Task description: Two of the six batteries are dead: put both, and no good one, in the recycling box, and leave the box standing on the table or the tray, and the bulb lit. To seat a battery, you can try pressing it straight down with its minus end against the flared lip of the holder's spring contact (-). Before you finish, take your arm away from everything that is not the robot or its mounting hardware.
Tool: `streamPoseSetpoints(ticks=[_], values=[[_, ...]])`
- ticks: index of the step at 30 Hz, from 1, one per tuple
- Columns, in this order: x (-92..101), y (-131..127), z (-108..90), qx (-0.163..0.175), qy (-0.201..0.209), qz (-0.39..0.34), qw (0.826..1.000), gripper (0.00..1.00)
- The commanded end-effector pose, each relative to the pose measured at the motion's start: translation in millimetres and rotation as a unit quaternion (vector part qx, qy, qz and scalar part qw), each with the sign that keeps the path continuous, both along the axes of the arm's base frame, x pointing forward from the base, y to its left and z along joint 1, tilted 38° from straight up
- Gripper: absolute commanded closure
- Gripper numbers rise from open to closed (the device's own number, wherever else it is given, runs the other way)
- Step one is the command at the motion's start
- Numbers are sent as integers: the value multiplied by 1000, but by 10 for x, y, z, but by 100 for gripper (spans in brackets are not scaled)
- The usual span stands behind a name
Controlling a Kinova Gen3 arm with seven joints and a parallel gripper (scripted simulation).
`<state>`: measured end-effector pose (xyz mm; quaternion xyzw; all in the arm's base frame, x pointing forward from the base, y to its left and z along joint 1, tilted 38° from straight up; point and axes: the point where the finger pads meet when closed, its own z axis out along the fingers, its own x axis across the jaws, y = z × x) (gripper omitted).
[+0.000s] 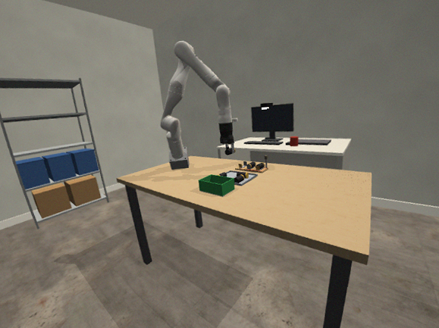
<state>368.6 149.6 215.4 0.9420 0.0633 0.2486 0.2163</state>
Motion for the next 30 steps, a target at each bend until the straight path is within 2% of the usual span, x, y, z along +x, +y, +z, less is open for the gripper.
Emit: streamPoseSetpoints(ticks=[1, 9, 14, 16, 25, 30], values=[[1, 5, 2, 0, 0, 0, 1000, 43], [-1, 22, -7, 0, 0, 0, 1000, 43], [-25, 244, -129, 0, 0, 0, 1000, 43], [-25, 244, -129, 0, 0, 0, 1000, 43], [-116, 1098, -596, 0, 0, 0, 1000, 43], [-140, 1319, -716, 0, 0, 0, 1000, 43]])
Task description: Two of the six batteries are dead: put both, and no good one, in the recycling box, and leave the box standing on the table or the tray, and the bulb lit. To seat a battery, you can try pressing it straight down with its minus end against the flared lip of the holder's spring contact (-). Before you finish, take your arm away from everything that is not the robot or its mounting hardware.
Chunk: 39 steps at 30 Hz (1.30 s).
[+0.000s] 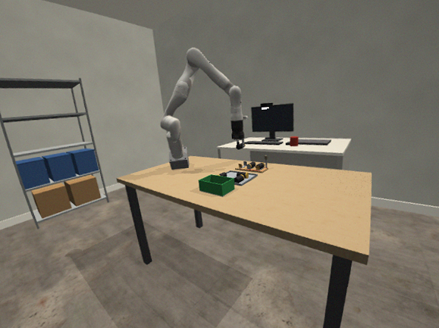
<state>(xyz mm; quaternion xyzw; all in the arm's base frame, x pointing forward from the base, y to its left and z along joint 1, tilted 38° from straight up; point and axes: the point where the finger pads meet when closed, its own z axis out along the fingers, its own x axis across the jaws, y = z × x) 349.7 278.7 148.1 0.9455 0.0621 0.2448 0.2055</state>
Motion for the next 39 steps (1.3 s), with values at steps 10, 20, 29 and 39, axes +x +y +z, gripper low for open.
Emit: streamPoseSetpoints(ticks=[10, 20, 29, 39], values=[[47, 44, -53, -11, -5, 0, 1000, 43], [47, 44, -53, -10, -6, -1, 1000, 43], [49, 43, -56, -10, -6, -1, 1000, 43], [190, -64, -278, -10, -6, -1, 1000, 43]])
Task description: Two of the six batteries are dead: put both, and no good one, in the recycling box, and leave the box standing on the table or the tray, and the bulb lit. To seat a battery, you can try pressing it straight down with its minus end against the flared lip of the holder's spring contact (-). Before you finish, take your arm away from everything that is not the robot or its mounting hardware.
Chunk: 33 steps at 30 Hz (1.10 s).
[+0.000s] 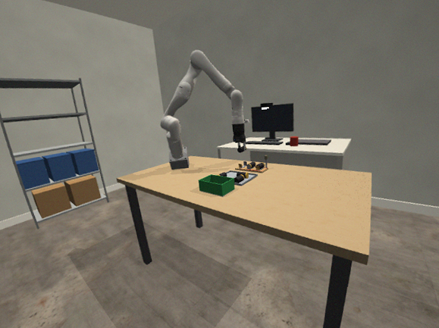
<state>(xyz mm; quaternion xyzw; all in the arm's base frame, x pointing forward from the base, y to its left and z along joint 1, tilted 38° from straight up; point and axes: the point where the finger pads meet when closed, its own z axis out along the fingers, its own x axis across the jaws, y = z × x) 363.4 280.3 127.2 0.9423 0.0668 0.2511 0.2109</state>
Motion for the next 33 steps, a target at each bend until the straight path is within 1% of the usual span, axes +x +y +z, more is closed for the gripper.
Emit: streamPoseSetpoints(ticks=[1, 6, 10, 33], values=[[84, -102, -117, -4, 0, -6, 1000, 43], [228, -211, -344, -4, 0, -6, 1000, 43], [287, -255, -437, -4, 0, -6, 1000, 43], [294, -261, -449, -4, 0, -6, 1000, 43]])
